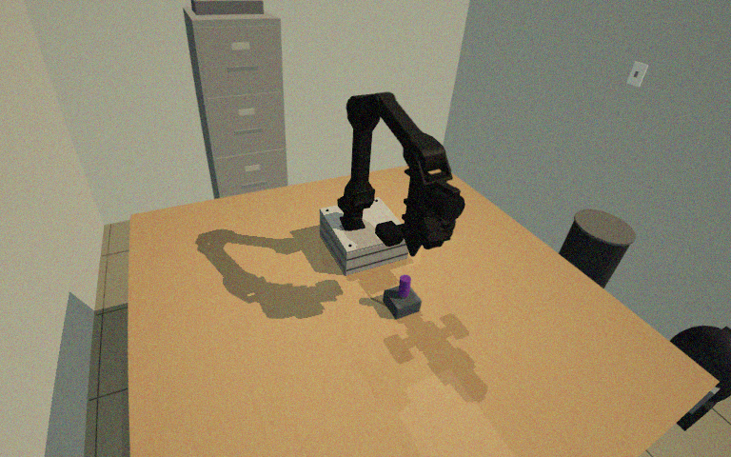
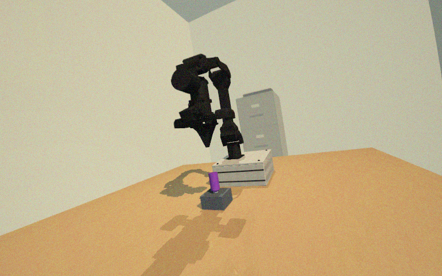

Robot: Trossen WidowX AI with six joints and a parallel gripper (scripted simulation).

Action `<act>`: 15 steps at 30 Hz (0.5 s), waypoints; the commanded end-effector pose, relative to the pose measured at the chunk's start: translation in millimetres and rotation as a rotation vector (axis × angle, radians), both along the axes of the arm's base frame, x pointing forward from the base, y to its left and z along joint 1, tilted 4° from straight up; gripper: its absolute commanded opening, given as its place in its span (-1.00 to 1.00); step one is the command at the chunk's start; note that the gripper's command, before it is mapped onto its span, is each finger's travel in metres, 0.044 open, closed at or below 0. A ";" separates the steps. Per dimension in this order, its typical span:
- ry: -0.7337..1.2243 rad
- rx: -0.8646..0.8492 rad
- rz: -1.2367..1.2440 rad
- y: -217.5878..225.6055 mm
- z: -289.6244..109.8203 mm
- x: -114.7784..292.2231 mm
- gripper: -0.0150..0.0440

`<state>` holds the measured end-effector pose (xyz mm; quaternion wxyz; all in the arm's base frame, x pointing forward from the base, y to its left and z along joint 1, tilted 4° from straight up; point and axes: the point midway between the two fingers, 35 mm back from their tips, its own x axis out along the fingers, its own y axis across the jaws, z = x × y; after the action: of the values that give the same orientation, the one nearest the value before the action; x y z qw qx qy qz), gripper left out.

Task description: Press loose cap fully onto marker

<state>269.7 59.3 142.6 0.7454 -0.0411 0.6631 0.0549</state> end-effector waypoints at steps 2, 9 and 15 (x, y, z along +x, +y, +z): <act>0.021 -0.004 0.000 -1.2 9.0 -5.3 -0.40; 0.021 -0.004 0.000 -1.2 9.0 -5.3 0.22; 0.021 -0.004 0.000 -1.2 9.0 -5.3 0.75</act>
<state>264.9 58.3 151.1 0.7390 -0.0420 0.6702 0.0541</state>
